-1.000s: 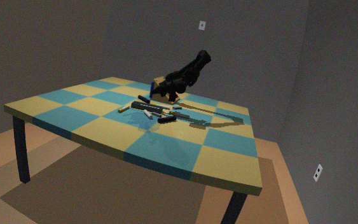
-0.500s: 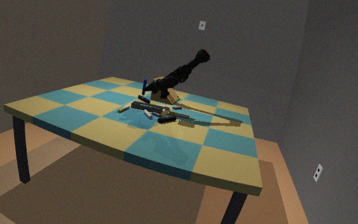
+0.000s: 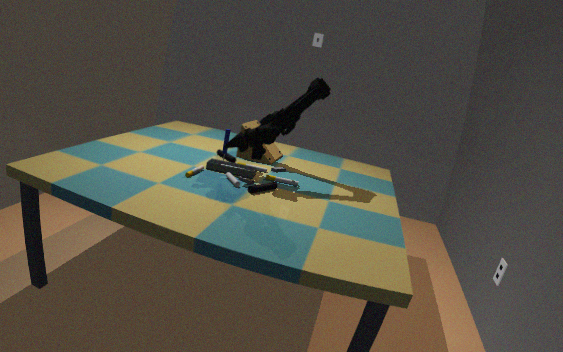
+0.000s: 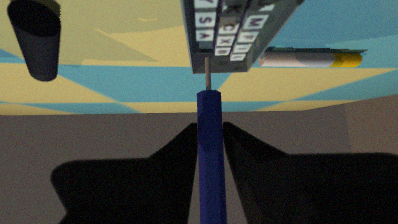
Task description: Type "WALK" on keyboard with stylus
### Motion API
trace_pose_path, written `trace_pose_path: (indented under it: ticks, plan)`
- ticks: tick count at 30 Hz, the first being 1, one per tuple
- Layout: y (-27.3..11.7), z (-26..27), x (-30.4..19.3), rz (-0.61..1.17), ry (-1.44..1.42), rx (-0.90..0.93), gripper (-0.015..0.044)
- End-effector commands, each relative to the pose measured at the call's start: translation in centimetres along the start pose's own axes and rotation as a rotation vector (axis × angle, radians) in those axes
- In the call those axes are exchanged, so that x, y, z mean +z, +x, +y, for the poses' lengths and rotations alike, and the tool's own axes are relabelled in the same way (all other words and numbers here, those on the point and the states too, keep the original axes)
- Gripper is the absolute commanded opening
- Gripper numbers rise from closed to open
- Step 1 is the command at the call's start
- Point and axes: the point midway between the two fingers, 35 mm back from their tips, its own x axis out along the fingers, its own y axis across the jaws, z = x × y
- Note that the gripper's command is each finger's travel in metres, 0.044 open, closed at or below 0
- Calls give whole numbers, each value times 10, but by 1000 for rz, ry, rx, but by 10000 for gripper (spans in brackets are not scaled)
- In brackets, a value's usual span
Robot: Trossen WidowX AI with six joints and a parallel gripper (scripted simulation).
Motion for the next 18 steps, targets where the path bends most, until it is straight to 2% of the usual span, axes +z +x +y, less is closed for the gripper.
trace_pose_path:
  ticks: [1, 18]
  plan:
    - [3, 2, 1, 2, 1, 7, 81]
    - [6, 2, 7, 2, 1, 7, 81]
